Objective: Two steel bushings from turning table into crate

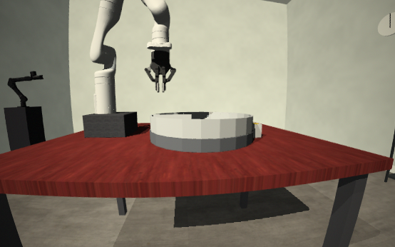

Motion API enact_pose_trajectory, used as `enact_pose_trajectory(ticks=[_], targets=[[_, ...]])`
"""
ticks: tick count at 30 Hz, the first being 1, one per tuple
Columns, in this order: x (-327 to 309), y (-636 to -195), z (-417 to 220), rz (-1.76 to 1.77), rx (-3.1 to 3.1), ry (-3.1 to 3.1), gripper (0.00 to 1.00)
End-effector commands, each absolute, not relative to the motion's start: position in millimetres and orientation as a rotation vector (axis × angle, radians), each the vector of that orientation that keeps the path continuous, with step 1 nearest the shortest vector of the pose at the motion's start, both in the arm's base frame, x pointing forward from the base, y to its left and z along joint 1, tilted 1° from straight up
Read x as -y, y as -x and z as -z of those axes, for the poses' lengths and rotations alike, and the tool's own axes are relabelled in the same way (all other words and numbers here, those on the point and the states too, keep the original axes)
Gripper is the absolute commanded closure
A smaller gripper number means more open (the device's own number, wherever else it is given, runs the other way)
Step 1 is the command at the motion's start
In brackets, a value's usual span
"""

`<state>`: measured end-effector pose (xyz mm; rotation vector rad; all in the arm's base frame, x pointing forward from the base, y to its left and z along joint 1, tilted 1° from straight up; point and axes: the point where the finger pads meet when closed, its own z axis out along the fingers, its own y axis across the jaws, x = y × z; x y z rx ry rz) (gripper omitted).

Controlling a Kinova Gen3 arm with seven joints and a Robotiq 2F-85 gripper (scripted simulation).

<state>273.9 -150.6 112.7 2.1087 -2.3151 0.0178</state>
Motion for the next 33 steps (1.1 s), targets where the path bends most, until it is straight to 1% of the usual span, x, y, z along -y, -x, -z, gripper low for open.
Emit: enact_pose_trajectory(ticks=[1,7,12,24,29,33], targets=[[149.8,-277.7,-112.1,-0.026,2.320,-2.104,0.84],[149.8,-277.7,-112.1,-0.026,2.320,-2.104,0.84],[153.8,-280.3,-107.0,-0.020,2.556,-1.812,0.84],[153.8,-280.3,-107.0,-0.020,2.556,-1.812,0.84],[157.8,-282.9,-101.8,-0.015,2.753,-1.493,0.84],[157.8,-282.9,-101.8,-0.015,2.753,-1.493,0.84]])
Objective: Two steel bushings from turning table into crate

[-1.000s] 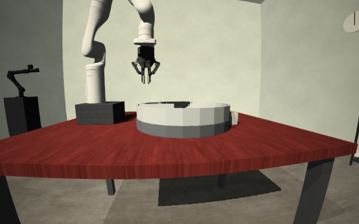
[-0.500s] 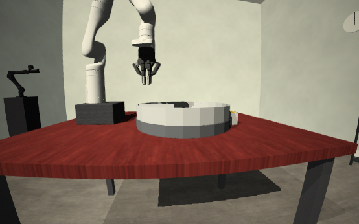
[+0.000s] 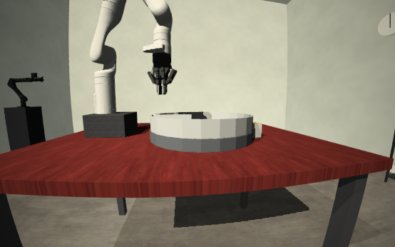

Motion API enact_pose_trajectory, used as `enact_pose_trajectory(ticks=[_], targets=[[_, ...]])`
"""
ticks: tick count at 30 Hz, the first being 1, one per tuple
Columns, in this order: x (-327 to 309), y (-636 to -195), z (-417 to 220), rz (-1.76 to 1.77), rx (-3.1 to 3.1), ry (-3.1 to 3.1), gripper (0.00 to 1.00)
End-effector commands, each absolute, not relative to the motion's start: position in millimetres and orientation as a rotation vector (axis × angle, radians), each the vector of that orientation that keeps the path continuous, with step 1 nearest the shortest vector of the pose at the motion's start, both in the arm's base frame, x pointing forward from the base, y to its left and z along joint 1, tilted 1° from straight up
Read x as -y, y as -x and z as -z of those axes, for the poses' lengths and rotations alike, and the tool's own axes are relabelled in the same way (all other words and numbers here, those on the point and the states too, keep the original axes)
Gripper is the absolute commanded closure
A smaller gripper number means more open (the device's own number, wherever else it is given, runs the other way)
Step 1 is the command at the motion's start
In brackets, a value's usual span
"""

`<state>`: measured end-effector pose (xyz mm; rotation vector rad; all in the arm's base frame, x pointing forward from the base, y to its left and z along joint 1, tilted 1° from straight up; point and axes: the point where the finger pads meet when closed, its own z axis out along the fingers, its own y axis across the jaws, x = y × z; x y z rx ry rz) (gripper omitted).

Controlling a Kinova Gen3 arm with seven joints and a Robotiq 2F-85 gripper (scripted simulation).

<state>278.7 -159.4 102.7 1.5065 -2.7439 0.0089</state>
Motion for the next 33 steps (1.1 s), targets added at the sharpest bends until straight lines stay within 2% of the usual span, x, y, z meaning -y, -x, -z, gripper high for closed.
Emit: enact_pose_trajectory(ticks=[1,8,13,25,30,33], targets=[[157.8,-282.9,-101.8,-0.015,2.753,-1.493,0.84],[157.8,-282.9,-101.8,-0.015,2.753,-1.493,0.84],[162.0,-285.5,-96.6,-0.011,2.910,-1.154,0.84],[162.0,-285.5,-96.6,-0.011,2.910,-1.154,0.84],[166.2,-288.0,-91.4,-0.008,3.023,-0.800,0.84],[166.2,-288.0,-91.4,-0.008,3.023,-0.800,0.84]])
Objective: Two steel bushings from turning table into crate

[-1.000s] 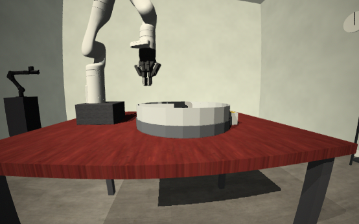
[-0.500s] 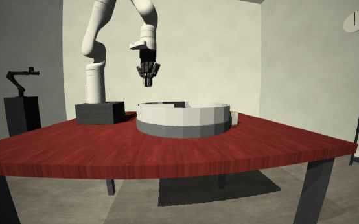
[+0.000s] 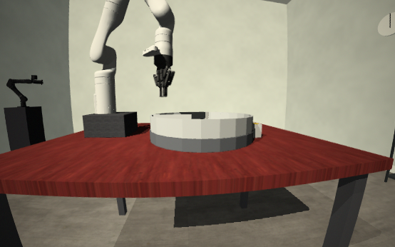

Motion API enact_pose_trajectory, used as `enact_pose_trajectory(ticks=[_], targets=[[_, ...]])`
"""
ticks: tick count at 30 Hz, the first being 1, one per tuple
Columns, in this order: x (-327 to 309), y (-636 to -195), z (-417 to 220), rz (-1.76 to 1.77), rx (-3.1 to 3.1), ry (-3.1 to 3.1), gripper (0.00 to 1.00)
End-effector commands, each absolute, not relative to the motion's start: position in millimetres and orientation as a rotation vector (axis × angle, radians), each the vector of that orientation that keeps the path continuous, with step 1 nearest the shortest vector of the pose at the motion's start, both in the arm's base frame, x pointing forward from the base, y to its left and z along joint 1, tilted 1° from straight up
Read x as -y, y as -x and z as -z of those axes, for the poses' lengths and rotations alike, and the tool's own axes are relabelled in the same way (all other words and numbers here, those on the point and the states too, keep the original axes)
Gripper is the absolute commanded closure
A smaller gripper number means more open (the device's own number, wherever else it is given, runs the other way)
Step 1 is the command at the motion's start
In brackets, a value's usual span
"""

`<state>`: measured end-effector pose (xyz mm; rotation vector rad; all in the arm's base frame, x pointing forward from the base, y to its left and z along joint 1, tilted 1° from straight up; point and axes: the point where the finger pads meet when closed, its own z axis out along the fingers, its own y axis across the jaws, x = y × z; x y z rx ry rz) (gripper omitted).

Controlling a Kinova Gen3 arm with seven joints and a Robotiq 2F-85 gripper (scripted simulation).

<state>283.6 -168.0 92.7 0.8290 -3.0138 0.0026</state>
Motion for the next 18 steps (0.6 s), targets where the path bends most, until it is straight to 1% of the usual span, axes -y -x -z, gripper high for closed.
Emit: enact_pose_trajectory(ticks=[1,9,14,18], targets=[[166.2,-288.0,-91.4,-0.008,3.023,-0.800,0.84],[166.2,-288.0,-91.4,-0.008,3.023,-0.800,0.84],[170.5,-290.6,-86.2,-0.006,3.093,-0.436,0.84],[170.5,-290.6,-86.2,-0.006,3.093,-0.436,0.84]])
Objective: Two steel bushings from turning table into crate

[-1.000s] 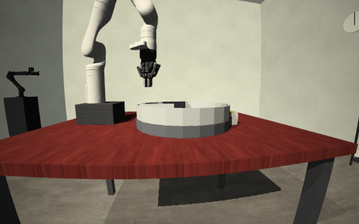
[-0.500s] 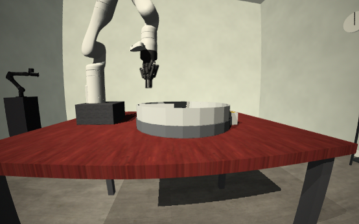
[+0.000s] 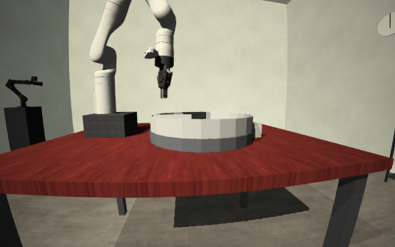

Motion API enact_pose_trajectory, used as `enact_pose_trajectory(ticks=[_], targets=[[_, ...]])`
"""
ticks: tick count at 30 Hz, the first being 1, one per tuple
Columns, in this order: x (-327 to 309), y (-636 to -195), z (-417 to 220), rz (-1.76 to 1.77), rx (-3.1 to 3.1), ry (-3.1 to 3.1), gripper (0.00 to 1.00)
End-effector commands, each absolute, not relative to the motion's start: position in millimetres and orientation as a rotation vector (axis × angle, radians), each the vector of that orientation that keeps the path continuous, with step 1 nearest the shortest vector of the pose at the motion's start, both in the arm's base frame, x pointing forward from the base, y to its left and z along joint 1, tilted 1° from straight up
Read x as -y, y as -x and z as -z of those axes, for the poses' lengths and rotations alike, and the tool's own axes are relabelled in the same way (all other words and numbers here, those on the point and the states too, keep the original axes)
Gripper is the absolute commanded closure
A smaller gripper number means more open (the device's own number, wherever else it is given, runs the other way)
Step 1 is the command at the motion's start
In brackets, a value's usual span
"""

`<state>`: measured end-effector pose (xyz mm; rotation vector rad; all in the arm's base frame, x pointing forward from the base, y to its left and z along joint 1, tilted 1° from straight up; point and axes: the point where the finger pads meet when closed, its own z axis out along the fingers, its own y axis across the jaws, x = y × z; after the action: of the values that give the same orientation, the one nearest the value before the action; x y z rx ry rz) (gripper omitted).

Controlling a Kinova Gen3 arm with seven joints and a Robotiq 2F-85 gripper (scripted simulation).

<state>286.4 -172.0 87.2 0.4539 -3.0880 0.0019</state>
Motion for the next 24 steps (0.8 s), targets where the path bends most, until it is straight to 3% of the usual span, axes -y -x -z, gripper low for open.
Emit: enact_pose_trajectory(ticks=[1,24], targets=[[170.5,-290.6,-86.2,-0.006,3.093,-0.436,0.84],[174.9,-293.1,-80.9,-0.006,3.119,-0.067,0.84]])
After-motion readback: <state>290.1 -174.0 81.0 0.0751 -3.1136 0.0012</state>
